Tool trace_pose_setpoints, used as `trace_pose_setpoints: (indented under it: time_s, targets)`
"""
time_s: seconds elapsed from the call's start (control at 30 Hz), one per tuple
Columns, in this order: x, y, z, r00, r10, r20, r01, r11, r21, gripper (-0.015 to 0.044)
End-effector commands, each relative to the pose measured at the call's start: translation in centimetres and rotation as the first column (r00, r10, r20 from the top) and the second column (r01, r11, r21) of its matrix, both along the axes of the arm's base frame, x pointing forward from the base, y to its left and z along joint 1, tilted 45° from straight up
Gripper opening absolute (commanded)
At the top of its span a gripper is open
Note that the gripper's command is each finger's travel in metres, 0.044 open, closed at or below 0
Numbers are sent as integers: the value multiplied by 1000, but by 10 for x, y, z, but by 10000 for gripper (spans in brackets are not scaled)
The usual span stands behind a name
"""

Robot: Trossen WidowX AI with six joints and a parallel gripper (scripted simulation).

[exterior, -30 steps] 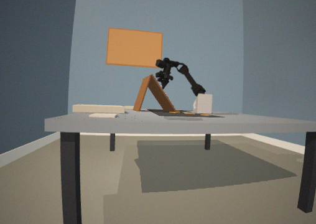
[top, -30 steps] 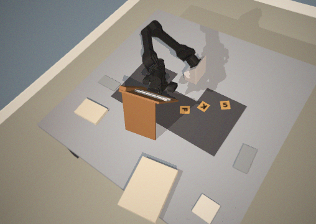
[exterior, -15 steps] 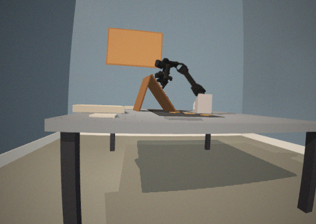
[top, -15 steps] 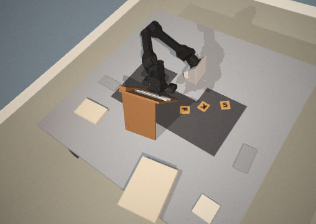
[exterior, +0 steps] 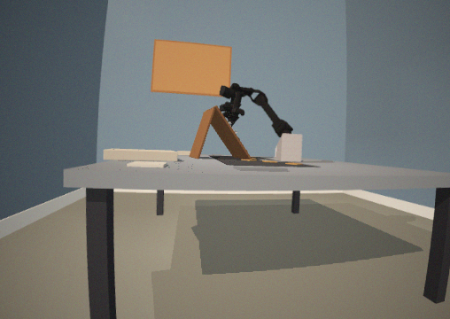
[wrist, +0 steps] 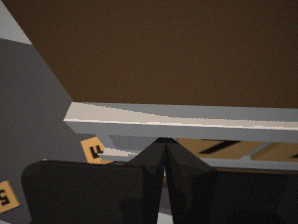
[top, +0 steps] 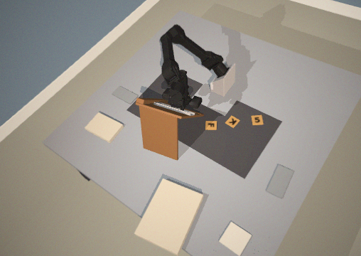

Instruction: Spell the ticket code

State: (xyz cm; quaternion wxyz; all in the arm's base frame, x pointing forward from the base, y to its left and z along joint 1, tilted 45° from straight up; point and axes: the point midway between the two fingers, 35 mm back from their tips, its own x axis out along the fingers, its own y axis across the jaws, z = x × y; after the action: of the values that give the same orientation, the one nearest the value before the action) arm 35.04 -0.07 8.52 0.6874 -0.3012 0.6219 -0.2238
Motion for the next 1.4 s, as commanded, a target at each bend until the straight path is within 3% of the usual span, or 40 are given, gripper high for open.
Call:
trace_pose_setpoints:
  time_s: [0.0,1.37]
  targets:
    - [1,0,0,1000,3,-1,-3,1000,-4,0]
    - [1,-10,11,1000,3,-1,-3,1000,-5,0]
